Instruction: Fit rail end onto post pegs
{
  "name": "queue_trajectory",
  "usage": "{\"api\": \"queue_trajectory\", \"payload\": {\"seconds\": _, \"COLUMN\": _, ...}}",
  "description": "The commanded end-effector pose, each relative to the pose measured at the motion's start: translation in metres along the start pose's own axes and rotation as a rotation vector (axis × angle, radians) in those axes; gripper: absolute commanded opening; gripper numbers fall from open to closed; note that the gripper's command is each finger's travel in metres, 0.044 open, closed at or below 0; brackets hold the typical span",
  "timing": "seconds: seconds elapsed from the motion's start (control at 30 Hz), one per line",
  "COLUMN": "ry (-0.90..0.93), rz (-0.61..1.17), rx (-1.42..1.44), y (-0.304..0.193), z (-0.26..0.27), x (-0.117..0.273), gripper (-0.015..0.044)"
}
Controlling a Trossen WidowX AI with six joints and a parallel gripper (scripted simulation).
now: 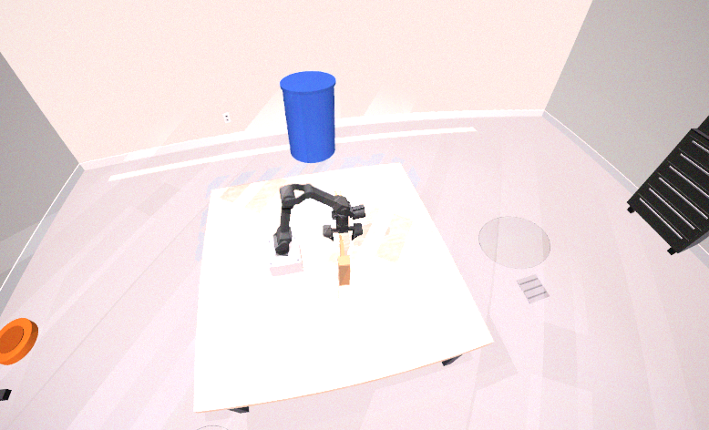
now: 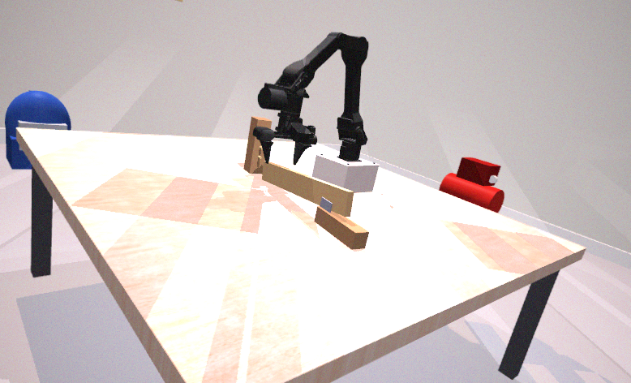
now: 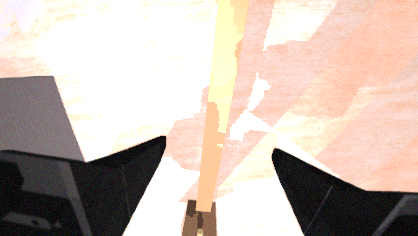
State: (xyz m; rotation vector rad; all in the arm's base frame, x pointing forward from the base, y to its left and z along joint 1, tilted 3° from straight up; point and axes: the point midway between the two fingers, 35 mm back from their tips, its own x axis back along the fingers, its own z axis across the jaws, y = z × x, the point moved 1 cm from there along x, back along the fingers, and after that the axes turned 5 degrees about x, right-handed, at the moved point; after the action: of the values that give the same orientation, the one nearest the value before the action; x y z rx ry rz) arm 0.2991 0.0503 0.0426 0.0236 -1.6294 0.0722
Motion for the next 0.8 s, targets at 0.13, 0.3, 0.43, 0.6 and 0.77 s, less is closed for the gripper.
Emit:
{"api": "queue_trajectory", "payload": {"seconds": 0.13, "ry": 0.009, "rz": 0.005, "rx": 0.005, "y": -0.001, "z": 0.003, "x": -0.014, "gripper": 0.0440}}
{"api": "queue_trajectory", "payload": {"seconds": 0.3, "ry": 0.009, "rz": 0.005, "rx": 0.005, "y": -0.001, "z": 0.003, "x": -0.023, "gripper": 0.0440}}
{"api": "queue_trajectory", "payload": {"seconds": 0.43, "ry": 0.009, "rz": 0.005, "rx": 0.005, "y": -0.001, "z": 0.003, "x": -0.029, "gripper": 0.0440}}
{"api": "queue_trajectory", "payload": {"seconds": 0.6, "ry": 0.009, "rz": 0.005, "rx": 0.005, "y": -0.001, "z": 0.003, "x": -0.037, "gripper": 0.0440}}
{"api": "queue_trajectory", "payload": {"seconds": 0.77, "ry": 0.009, "rz": 0.005, "rx": 0.005, "y": -0.001, "z": 0.004, "x": -0.045, "gripper": 0.0440}}
